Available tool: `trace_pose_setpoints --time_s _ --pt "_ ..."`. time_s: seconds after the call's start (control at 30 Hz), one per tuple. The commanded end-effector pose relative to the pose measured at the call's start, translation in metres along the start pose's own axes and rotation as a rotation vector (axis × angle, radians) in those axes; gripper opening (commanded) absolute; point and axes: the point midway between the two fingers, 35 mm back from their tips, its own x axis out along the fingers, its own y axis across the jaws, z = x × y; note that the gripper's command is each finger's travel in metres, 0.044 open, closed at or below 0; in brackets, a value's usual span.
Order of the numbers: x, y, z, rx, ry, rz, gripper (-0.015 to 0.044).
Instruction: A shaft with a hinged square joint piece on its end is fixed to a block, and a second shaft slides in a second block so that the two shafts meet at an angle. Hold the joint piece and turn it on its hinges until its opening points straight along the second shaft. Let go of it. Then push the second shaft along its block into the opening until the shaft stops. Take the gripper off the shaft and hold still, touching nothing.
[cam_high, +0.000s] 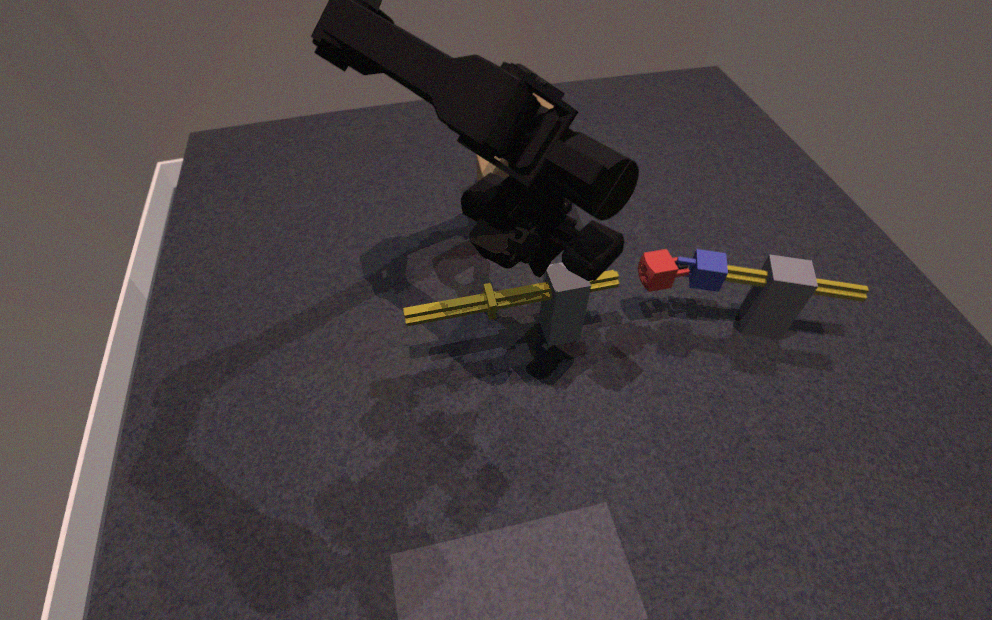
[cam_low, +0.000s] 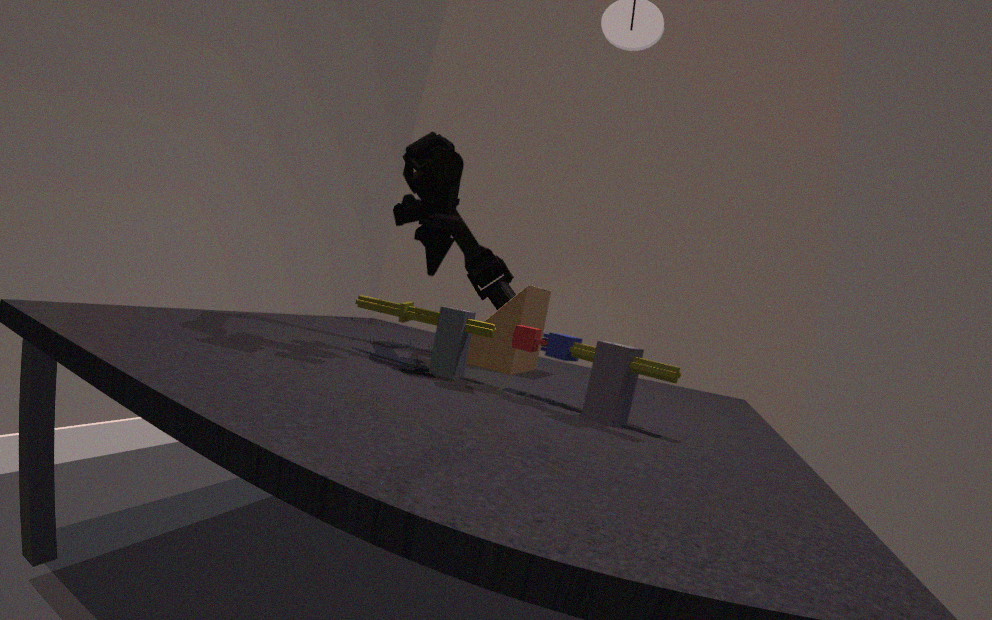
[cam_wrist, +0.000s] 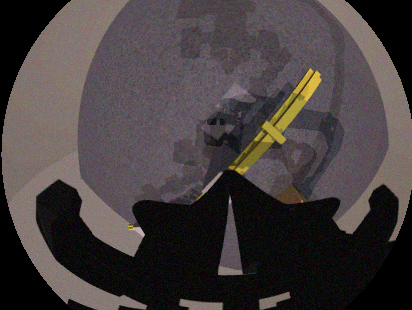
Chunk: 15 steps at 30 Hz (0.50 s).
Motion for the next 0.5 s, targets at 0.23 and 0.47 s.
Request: trace_pose_setpoints --time_s 0.23,0.47 --pt "0.020 -0.051 0.040 0.341 -0.031 -0.022 0.0000" --pt "0.033 -0.090 0.059 0.575 -0.060 -0.045 0.0000"
